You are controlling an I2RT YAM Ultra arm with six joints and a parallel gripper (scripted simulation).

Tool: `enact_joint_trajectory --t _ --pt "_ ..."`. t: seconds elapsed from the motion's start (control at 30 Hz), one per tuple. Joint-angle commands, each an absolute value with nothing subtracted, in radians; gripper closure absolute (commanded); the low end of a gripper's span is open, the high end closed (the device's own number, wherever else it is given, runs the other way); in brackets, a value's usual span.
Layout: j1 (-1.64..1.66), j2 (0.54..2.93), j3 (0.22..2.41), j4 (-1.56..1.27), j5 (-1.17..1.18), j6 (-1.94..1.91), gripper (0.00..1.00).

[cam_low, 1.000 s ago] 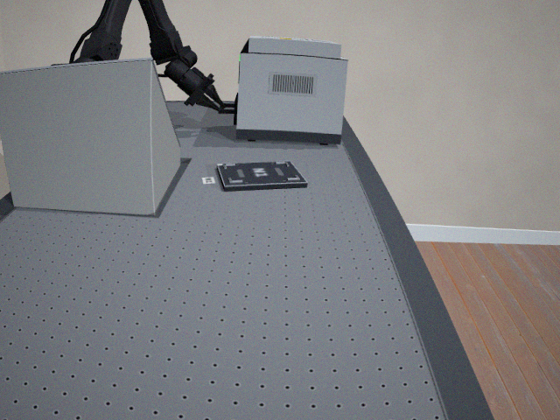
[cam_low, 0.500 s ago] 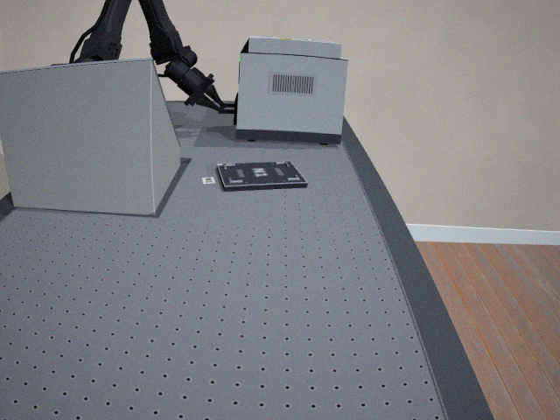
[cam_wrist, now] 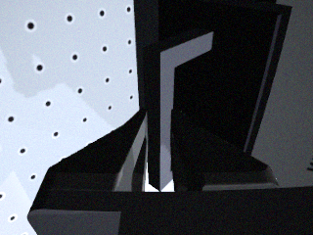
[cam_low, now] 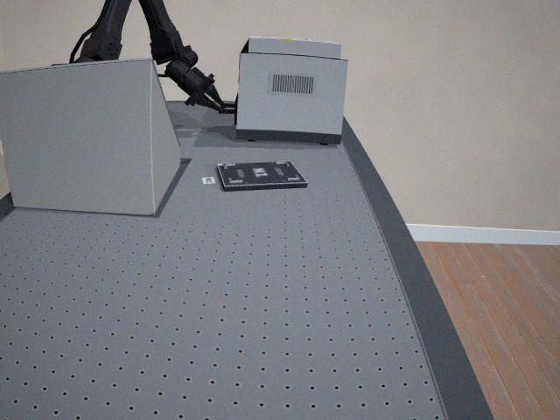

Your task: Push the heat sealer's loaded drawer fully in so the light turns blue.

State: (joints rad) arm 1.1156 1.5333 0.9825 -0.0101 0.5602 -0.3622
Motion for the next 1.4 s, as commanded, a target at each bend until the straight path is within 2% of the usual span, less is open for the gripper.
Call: enact_joint_trajectory --t 0.0,1.37 --pt "1.074 1.56 1.015 0.01 0.539 -0.379 1.0" --pt "1.019 1.579 1.034 0.025 0.506 -0.412 1.0"
